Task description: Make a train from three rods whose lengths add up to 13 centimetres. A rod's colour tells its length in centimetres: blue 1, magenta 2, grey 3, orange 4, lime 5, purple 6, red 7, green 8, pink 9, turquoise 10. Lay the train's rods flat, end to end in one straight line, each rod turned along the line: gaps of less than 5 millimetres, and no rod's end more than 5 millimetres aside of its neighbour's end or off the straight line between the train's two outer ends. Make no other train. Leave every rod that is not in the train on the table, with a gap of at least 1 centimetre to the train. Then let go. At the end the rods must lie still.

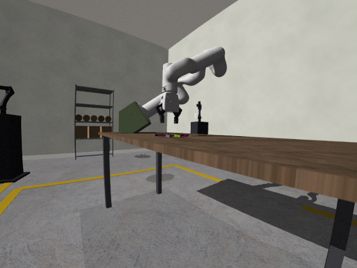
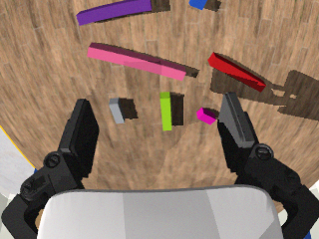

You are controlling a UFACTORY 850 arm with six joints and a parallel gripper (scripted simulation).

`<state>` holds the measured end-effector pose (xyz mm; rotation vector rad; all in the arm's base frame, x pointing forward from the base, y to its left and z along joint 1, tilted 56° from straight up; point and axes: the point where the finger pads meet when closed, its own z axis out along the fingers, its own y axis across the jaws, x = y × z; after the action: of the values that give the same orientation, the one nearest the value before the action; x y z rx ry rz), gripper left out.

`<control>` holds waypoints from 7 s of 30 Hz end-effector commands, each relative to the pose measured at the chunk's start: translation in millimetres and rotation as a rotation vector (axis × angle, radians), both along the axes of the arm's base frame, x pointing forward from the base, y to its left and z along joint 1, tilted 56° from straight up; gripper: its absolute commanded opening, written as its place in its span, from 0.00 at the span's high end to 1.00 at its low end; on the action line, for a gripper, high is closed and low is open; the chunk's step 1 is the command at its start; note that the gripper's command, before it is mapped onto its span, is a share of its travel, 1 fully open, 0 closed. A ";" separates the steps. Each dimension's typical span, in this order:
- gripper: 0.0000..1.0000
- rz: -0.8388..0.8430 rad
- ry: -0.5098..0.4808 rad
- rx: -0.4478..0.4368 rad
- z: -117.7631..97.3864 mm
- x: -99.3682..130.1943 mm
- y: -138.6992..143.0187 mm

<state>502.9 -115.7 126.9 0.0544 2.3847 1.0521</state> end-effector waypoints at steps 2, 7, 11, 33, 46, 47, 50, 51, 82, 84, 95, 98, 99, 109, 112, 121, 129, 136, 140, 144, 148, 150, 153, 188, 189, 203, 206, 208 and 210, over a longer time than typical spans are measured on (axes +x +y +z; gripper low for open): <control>0.00 -0.001 -0.001 -0.001 0.3 0.2 -0.6; 0.00 -0.001 -0.001 -0.001 0.3 0.2 -0.6; 0.00 -0.001 -0.001 -0.001 0.3 0.2 -0.6; 0.00 0.058 -0.073 -0.052 3.3 2.2 0.4; 0.00 0.297 -0.361 -0.258 15.2 9.9 4.8; 0.00 0.315 -0.383 -0.274 16.1 10.5 5.2; 0.00 0.369 -0.448 -0.321 18.9 12.2 6.3; 0.00 0.387 -0.470 -0.336 19.8 12.8 6.6; 0.00 0.875 -1.062 -0.758 45.0 27.6 17.2; 0.00 0.875 -1.063 -0.758 45.1 27.6 17.2; 0.00 0.875 -1.063 -0.758 45.1 27.6 17.2; 0.00 0.875 -1.063 -0.758 45.1 27.6 17.2; 0.00 0.875 -1.063 -0.758 45.1 27.6 17.2; 0.00 0.875 -1.063 -0.758 45.1 27.6 17.2; 0.00 0.875 -1.063 -0.758 45.1 27.6 17.2; 0.00 0.875 -1.063 -0.758 45.1 27.6 17.2; 0.00 0.875 -1.063 -0.758 45.1 27.6 17.2; 0.00 0.875 -1.063 -0.758 45.1 27.6 17.2; 0.00 0.875 -1.063 -0.758 45.1 27.6 17.2; 0.00 0.875 -1.063 -0.758 45.1 27.6 17.2; 0.00 0.875 -1.063 -0.758 45.1 27.6 17.2; 0.00 0.875 -1.063 -0.758 45.1 27.6 17.2; 0.00 0.875 -1.063 -0.758 45.1 27.6 17.2; 0.00 1.131 -1.372 -0.979 40.0 29.3 11.7; 0.00 1.131 -1.372 -0.979 40.0 29.3 11.7; 0.00 1.384 -1.679 -1.198 34.8 30.8 6.3; 0.00 1.420 -1.722 -1.229 34.1 31.0 5.5; 0.00 1.466 -1.777 -1.268 33.1 31.3 4.6; 0.00 1.499 -1.818 -1.297 32.4 31.5 3.9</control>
<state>533.7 -109.7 160.5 -2.0809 0.6797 -0.3336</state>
